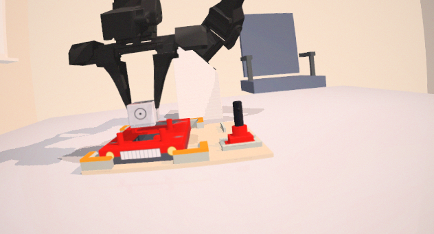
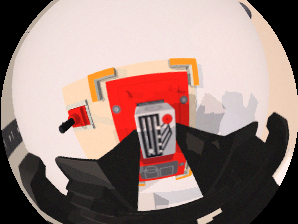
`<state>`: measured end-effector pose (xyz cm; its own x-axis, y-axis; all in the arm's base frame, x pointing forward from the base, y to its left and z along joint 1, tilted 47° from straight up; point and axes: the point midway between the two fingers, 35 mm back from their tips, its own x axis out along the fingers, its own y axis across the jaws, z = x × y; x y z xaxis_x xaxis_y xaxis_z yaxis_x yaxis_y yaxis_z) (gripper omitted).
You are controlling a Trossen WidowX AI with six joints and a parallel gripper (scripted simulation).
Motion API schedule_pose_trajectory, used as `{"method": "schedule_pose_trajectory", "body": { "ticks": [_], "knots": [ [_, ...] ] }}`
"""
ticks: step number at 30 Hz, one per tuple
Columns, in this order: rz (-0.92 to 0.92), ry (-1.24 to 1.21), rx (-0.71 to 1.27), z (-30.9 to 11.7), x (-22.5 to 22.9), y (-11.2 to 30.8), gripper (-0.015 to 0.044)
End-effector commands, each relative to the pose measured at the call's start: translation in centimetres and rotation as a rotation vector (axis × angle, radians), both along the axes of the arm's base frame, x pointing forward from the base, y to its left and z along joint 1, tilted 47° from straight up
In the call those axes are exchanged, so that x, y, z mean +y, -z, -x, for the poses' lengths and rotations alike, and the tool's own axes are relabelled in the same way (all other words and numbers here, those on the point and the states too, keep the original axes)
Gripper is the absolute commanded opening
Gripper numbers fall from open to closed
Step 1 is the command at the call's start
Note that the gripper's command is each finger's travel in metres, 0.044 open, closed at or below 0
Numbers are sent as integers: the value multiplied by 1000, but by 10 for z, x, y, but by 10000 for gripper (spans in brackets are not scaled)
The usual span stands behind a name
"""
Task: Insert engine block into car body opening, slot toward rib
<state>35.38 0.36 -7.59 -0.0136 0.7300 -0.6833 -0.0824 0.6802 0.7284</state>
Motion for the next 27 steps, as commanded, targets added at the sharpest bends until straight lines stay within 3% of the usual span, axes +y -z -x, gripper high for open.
{"method": "schedule_pose_trajectory", "body": {
  "ticks": [1,27],
  "knots": [
    [0,9,14,1,0,1,159],
    [0,5,9,1,1,2,159]
  ]
}}
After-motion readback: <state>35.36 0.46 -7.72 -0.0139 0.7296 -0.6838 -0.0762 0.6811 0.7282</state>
